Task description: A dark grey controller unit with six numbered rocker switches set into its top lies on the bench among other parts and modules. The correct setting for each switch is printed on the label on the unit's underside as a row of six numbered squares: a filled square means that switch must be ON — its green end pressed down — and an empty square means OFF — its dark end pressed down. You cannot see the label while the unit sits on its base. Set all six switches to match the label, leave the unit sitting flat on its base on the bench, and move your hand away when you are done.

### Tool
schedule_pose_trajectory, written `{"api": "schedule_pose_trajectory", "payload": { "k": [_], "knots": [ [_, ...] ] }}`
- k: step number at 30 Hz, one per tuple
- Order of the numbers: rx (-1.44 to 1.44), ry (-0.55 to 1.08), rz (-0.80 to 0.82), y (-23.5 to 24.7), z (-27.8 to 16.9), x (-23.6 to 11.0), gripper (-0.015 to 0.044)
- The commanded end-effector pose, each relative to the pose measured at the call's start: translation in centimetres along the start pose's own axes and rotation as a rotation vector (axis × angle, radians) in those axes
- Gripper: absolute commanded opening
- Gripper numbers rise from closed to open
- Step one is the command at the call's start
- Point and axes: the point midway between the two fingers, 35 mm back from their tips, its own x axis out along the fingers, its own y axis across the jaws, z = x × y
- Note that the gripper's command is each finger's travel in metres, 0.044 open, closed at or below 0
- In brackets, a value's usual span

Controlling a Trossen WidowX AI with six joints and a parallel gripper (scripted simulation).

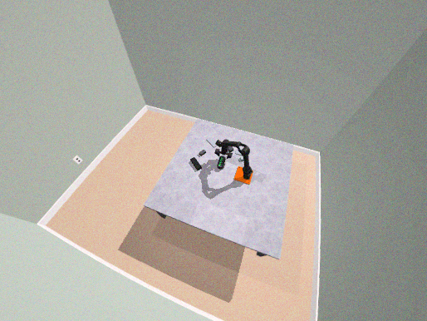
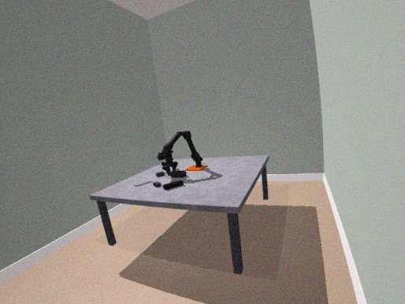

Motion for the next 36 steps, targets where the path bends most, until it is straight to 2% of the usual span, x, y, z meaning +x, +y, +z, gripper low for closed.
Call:
{"api": "schedule_pose_trajectory", "payload": {
  "k": [1, 7, 11, 13, 31, 33, 36],
  "knots": [
    [0.0, 0.0, 0.0, 0.0, 0.0, 0.0, 0.044],
    [0.0, 0.0, 0.0, 0.0, -0.2, -0.2, 0.044],
    [0.0, 0.004, 0.0, 0.1, -5.0, -3.4, 0.044],
    [0.0, 0.005, 0.0, 0.0, -6.0, -4.1, 0.044],
    [0.0, 0.005, 0.0, 0.0, -6.0, -4.1, 0.044],
    [-0.002, 0.003, 0.001, 0.1, -5.9, -4.9, 0.044],
    [-0.005, 0.002, 0.0, 0.1, -5.8, -8.2, 0.044]
  ]
}}
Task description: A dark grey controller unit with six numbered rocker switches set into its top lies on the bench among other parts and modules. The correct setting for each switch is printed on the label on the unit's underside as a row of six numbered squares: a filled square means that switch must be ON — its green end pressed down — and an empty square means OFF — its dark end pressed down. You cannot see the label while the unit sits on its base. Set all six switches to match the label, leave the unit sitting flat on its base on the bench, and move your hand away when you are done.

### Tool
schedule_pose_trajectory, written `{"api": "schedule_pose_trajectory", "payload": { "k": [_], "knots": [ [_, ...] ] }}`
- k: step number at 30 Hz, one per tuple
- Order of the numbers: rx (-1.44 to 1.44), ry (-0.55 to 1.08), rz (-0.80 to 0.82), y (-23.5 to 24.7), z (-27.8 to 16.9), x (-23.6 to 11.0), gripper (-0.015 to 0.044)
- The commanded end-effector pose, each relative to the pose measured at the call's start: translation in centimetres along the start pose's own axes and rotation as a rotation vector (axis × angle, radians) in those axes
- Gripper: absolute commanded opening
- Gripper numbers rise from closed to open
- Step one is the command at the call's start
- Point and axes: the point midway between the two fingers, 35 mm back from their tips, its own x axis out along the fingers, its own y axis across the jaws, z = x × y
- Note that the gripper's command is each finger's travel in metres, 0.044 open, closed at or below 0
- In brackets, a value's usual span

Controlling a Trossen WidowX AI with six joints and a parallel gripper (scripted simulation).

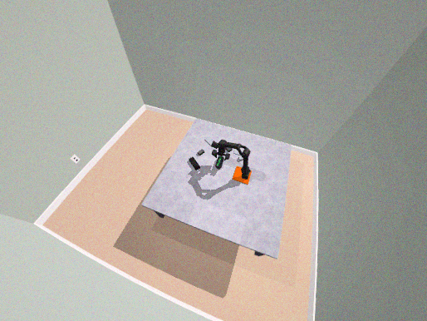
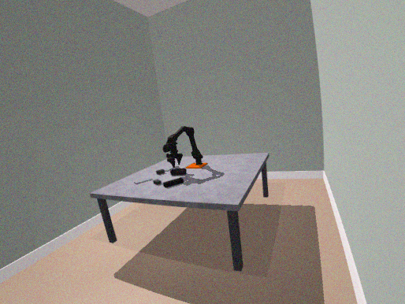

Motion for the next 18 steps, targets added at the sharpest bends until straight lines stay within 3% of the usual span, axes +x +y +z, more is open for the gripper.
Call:
{"api": "schedule_pose_trajectory", "payload": {
  "k": [1, 6, 18],
  "knots": [
    [-0.001, -0.006, 0.025, 0.27, 0.11, -3.29, 0.044],
    [-0.001, -0.006, 0.025, 0.25, 0.11, -3.49, 0.044],
    [-0.001, -0.006, 0.025, 0.25, 0.11, -3.49, 0.0125]
  ]
}}
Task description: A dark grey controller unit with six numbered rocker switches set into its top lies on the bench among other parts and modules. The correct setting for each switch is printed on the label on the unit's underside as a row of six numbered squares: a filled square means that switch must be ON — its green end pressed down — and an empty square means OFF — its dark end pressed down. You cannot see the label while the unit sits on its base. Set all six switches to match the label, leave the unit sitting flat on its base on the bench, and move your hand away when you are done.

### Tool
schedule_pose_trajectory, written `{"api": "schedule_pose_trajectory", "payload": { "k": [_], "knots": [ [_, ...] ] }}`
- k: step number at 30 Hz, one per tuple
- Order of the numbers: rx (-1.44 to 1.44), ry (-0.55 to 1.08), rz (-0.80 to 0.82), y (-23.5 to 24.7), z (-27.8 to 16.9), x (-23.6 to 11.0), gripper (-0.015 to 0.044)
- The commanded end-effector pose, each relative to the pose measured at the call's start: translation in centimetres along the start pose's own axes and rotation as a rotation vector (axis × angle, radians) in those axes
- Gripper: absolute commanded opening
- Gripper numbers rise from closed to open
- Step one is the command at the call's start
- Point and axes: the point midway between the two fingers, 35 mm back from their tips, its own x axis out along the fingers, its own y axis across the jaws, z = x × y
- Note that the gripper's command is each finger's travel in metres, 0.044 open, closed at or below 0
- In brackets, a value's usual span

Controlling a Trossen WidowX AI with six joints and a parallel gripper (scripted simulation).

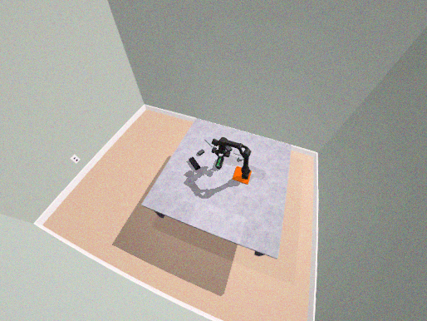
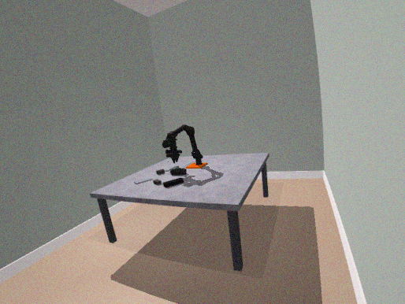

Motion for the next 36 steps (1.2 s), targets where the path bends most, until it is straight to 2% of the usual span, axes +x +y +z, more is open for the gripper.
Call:
{"api": "schedule_pose_trajectory", "payload": {
  "k": [1, 5, 16, 32, 33, 35, 36],
  "knots": [
    [-0.001, 0.0, -0.001, -0.02, 0.0, -0.03, 0.0099],
    [-0.001, 0.0, -0.001, -0.02, 0.0, -0.03, 0.0],
    [-0.001, 0.0, -0.001, -0.02, 0.0, -0.03, 0.0],
    [0.0, 0.0, 0.0, 0.01, 0.0, -0.02, 0.042],
    [0.0, 0.0, 0.0, 0.01, 0.0, -0.02, 0.044],
    [0.0, 0.0, 0.0, 0.01, 0.0, -0.02, 0.044],
    [-0.001, 0.0, 0.0, -0.07, -0.01, 0.07, 0.0414]
  ]
}}
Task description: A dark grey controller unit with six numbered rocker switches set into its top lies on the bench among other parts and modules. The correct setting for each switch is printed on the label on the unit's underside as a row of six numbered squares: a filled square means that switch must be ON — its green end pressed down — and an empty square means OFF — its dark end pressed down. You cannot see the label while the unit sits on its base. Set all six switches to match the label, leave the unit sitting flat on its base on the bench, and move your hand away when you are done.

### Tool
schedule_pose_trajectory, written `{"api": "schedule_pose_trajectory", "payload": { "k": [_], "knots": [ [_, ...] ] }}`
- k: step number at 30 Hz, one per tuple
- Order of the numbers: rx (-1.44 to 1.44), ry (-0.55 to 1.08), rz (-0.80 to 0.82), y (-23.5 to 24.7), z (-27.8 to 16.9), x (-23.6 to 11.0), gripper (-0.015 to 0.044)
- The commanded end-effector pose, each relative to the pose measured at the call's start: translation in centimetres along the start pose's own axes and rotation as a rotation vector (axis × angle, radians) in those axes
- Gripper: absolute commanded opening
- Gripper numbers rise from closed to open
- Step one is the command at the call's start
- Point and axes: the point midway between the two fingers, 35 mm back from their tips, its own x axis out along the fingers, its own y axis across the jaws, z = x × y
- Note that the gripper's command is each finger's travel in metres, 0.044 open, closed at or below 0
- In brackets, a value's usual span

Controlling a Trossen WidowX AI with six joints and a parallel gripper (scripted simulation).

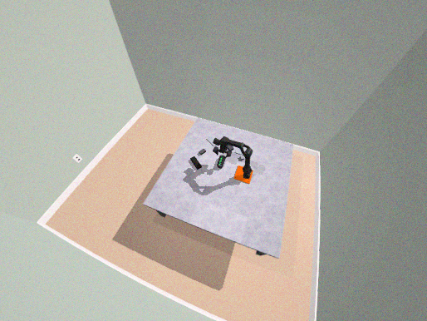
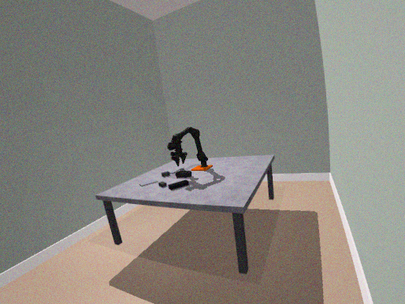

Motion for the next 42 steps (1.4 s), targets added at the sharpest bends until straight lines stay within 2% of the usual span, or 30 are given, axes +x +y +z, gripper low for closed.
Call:
{"api": "schedule_pose_trajectory", "payload": {
  "k": [1, 9, 16, 38, 40, 42],
  "knots": [
    [-0.004, 0.001, -0.002, -0.3, 0.0, 0.4, 0.0387],
    [-0.053, 0.014, -0.014, -4.6, -0.8, 5.1, 0.0177],
    [-0.057, 0.015, -0.015, -5.0, -0.9, 5.5, 0.0],
    [-0.052, 0.01, -0.014, -4.9, -0.7, 5.4, 0.0],
    [-0.052, 0.009, -0.014, -4.8, -0.7, 4.6, 0.0053],
    [-0.052, 0.009, -0.014, -4.7, -0.6, 2.3, 0.0105]
  ]
}}
